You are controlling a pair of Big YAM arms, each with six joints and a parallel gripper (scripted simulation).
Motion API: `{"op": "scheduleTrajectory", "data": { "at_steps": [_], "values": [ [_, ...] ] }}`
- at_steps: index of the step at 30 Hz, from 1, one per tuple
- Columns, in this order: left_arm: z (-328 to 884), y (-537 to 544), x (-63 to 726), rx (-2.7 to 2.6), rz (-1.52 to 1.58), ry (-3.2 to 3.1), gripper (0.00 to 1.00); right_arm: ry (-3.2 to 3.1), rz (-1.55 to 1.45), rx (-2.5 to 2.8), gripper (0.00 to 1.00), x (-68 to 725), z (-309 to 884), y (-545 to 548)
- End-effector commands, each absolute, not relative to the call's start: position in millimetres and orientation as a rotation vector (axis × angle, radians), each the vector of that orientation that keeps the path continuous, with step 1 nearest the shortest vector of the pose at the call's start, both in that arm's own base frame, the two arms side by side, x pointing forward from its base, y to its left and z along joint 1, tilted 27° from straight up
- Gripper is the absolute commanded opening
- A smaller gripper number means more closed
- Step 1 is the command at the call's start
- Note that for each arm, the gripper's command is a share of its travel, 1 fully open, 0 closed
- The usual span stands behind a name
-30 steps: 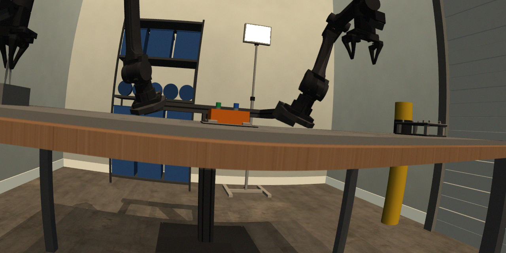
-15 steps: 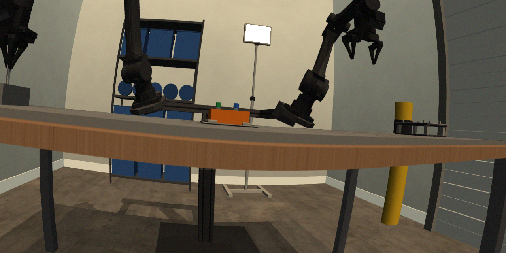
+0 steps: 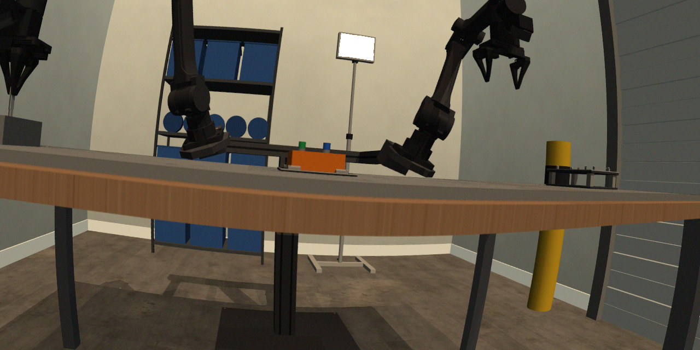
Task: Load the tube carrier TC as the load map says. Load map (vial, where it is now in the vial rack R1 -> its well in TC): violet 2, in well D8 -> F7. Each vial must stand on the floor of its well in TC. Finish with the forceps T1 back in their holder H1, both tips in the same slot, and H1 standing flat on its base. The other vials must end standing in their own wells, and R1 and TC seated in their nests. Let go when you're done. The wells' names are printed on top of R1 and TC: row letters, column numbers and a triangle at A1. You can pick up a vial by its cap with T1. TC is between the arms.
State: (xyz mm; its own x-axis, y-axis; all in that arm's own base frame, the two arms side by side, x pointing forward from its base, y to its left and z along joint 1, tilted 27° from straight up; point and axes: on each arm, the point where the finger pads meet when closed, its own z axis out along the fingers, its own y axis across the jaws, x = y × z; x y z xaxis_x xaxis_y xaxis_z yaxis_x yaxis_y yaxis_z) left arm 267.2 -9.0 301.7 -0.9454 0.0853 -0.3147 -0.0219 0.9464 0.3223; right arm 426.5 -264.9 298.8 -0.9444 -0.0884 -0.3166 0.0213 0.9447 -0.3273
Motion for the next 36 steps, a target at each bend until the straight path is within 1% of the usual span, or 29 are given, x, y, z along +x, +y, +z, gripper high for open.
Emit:
{"op": "scheduleTrajectory", "data": {
  "at_steps": [1, 9, 28, 32, 36],
  "values": [
    [314.6, -10.7, 272.3, 0.03, 0.449, 2.743, 1.0, 2.738, -0.488, -0.048, 0.07, 431.4, 314.4, -268.1],
    [314.6, -10.7, 272.3, 0.03, 0.449, 2.743, 1.0, 2.709, -0.504, -0.048, 0.07, 428.8, 340.7, -264.9],
    [314.6, -10.7, 272.3, 0.03, 0.449, 2.743, 1.0, 2.736, -0.484, -0.046, 0.07, 424.7, 337.5, -257.3],
    [314.6, -10.7, 272.3, 0.03, 0.449, 2.743, 1.0, 2.706, -0.502, -0.041, 0.07, 424.2, 355.0, -257.3],
    [314.6, -10.7, 272.3, 0.03, 0.449, 2.743, 1.0, 2.734, -0.486, -0.044, 0.07, 429.4, 342.3, -260.2]
  ]
}}
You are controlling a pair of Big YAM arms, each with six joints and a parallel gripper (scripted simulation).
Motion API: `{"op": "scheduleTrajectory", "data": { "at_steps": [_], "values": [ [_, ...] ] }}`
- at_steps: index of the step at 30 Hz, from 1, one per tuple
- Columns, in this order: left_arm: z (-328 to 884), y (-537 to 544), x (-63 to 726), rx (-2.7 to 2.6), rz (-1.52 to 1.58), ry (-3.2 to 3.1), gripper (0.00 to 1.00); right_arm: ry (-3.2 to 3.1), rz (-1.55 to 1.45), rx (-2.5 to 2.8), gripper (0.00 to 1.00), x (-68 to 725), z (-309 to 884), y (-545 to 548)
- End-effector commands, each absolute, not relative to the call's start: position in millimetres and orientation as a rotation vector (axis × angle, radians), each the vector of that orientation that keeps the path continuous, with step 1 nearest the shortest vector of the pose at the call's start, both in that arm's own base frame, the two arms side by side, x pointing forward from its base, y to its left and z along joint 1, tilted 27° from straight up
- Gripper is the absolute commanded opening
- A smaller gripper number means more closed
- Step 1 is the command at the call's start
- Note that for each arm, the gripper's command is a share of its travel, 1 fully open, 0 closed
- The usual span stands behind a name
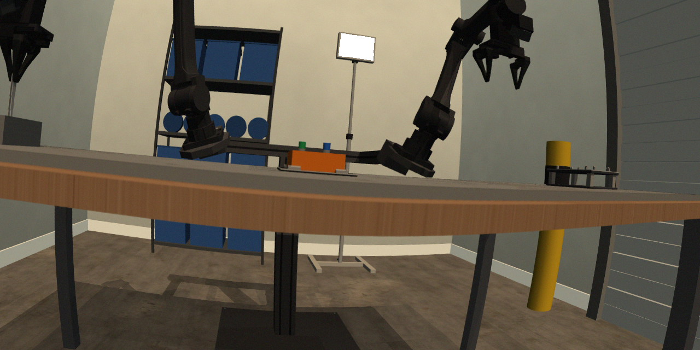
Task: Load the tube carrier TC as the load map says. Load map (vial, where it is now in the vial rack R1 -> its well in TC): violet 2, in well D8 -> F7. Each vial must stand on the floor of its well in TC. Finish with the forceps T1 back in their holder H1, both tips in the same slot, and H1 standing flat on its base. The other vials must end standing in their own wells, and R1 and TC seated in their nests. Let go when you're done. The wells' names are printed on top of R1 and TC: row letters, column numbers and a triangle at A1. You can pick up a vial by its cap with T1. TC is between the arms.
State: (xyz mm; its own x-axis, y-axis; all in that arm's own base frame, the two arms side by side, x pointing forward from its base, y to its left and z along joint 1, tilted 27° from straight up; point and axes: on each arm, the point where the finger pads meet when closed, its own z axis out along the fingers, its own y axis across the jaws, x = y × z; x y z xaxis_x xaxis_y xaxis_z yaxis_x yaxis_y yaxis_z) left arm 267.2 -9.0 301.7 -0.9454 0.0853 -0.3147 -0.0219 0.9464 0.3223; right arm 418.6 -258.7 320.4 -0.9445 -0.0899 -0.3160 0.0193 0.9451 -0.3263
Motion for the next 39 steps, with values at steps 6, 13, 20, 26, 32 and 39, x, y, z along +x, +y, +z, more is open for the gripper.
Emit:
{"op": "scheduleTrajectory", "data": {
  "at_steps": [6, 13, 20, 26, 32, 39],
  "values": [
    [314.6, -10.7, 272.3, 0.03, 0.449, 2.743, 1.0, 2.711, -0.5, -0.041, 0.07, 423.1, 357.5, -256.1],
    [314.6, -10.7, 272.3, 0.03, 0.449, 2.743, 1.0, 2.737, -0.486, -0.044, 0.07, 420.0, 348.8, -253.8],
    [314.6, -10.7, 272.3, 0.03, 0.449, 2.743, 1.0, 2.707, -0.503, -0.042, 0.07, 419.3, 366.8, -252.7],
    [314.6, -10.7, 272.3, 0.03, 0.449, 2.743, 1.0, 2.731, -0.49, -0.042, 0.07, 416.8, 358.3, -251.8],
    [314.6, -10.7, 272.3, 0.03, 0.449, 2.743, 1.0, 2.708, -0.502, -0.042, 0.07, 417.1, 372.3, -250.3],
    [314.6, -10.7, 272.3, 0.03, 0.449, 2.743, 1.0, 2.713, -0.499, -0.043, 0.07, 416.7, 373.5, -249.4]
  ]
}}
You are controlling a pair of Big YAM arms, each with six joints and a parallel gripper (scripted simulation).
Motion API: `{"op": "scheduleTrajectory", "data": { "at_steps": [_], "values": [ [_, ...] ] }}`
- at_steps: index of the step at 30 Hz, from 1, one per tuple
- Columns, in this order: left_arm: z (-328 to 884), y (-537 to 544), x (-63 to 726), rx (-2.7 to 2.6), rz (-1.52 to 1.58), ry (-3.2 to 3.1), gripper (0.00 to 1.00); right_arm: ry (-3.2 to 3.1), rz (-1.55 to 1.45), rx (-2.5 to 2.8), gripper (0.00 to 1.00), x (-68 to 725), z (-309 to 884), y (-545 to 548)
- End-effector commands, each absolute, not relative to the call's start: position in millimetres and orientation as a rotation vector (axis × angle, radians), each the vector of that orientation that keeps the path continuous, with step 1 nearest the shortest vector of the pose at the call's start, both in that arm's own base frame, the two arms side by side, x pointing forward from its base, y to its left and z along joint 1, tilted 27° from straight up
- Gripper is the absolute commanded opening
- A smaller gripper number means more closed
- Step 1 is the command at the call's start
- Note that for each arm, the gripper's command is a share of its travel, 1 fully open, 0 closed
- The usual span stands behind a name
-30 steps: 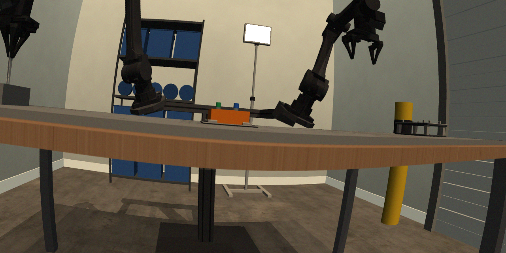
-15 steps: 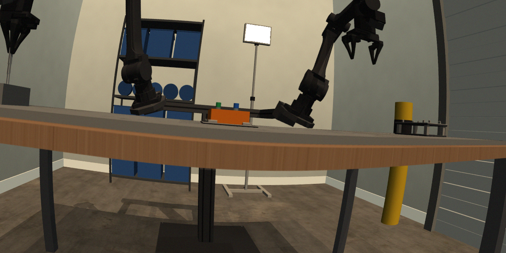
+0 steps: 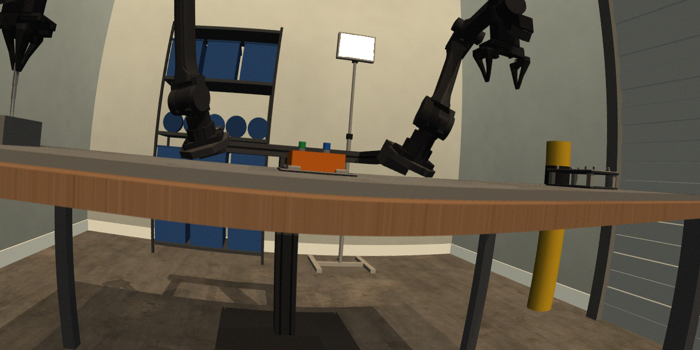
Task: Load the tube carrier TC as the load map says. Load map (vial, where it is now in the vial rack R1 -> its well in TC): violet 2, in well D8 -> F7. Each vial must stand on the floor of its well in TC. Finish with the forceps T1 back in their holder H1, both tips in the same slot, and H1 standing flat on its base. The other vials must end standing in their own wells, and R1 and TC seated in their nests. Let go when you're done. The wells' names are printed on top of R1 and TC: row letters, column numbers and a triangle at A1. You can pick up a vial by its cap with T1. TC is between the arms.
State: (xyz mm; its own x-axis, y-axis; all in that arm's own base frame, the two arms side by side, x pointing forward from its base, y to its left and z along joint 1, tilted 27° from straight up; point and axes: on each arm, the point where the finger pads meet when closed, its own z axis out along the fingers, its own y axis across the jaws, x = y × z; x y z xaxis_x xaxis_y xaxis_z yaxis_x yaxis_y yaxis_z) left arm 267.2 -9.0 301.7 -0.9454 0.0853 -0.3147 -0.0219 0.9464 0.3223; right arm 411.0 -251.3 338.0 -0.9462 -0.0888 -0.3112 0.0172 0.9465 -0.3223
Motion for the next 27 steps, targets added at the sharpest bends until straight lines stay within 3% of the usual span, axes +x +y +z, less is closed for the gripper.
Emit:
{"op": "scheduleTrajectory", "data": {
  "at_steps": [1, 27],
  "values": [
    [314.6, -10.7, 272.3, 0.03, 0.449, 2.743, 1.0, 2.709, -0.501, -0.042, 0.07, 415.5, 376.2, -248.7],
    [314.6, -10.7, 272.3, 0.03, 0.449, 2.743, 1.0, 2.706, -0.503, -0.042, 0.07, 409.3, 390.5, -243.4]
  ]
}}
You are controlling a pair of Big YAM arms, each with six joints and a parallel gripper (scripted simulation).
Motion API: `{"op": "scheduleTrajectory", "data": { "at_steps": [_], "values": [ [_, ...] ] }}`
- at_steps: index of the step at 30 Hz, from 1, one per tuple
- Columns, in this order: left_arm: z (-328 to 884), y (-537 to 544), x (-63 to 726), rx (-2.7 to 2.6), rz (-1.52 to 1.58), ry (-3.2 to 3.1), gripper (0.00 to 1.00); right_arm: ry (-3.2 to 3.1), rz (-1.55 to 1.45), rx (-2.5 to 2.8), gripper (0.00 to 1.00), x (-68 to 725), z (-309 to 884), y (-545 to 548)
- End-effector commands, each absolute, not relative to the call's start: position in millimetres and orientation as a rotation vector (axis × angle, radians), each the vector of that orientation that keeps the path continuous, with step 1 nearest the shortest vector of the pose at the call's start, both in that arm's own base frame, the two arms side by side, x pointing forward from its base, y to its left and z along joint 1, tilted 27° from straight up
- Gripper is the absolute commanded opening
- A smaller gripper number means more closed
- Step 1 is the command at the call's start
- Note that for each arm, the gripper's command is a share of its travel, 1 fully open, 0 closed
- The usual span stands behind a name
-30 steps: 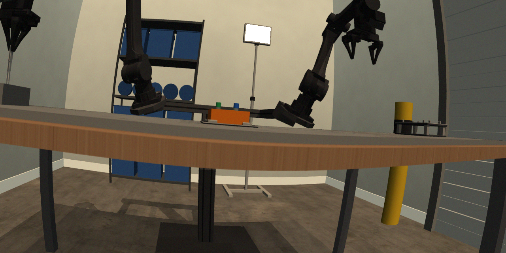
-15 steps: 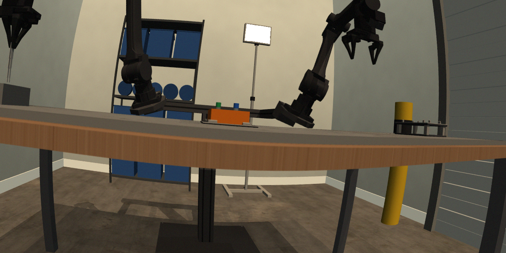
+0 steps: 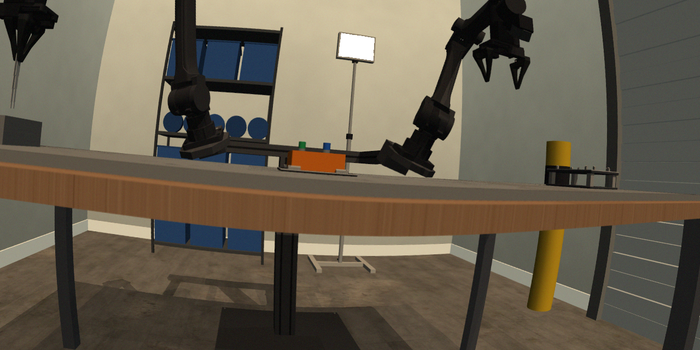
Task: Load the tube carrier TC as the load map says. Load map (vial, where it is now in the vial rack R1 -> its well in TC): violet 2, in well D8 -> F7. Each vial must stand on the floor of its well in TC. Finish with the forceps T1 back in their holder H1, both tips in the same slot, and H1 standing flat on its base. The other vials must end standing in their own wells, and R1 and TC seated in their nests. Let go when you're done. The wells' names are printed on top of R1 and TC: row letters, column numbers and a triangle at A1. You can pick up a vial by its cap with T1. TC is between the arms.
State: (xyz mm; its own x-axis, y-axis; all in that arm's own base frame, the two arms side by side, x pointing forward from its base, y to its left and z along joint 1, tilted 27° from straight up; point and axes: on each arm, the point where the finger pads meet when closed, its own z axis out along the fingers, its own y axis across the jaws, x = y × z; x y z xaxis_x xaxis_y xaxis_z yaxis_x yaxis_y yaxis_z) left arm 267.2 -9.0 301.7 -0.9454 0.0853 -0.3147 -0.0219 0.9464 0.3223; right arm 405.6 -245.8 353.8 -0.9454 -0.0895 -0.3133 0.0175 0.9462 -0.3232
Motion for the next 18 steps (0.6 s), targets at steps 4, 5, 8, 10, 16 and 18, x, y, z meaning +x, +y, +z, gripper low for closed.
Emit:
{"op": "scheduleTrajectory", "data": {
  "at_steps": [4, 5, 8, 10, 16, 18],
  "values": [
    [314.6, -10.7, 272.3, 0.03, 0.449, 2.743, 1.0, 2.74, -0.484, -0.044, 0.07, 409.8, 376.5, -244.1],
    [314.6, -10.7, 272.3, 0.03, 0.449, 2.743, 1.0, 2.727, -0.491, -0.044, 0.07, 410.4, 383.2, -243.9],
    [314.6, -10.7, 272.3, 0.03, 0.449, 2.743, 1.0, 2.709, -0.501, -0.042, 0.07, 408.0, 393.6, -242.1],
    [314.6, -10.7, 272.3, 0.03, 0.449, 2.743, 1.0, 2.708, -0.502, -0.04, 0.07, 406.7, 395.7, -241.9],
    [314.6, -10.7, 272.3, 0.03, 0.449, 2.743, 1.0, 2.736, -0.488, -0.048, 0.07, 406.8, 377.7, -245.1],
    [314.6, -10.7, 272.3, 0.03, 0.449, 2.743, 1.0, 2.736, -0.488, -0.048, 0.07, 406.8, 377.6, -245.1]
  ]
}}
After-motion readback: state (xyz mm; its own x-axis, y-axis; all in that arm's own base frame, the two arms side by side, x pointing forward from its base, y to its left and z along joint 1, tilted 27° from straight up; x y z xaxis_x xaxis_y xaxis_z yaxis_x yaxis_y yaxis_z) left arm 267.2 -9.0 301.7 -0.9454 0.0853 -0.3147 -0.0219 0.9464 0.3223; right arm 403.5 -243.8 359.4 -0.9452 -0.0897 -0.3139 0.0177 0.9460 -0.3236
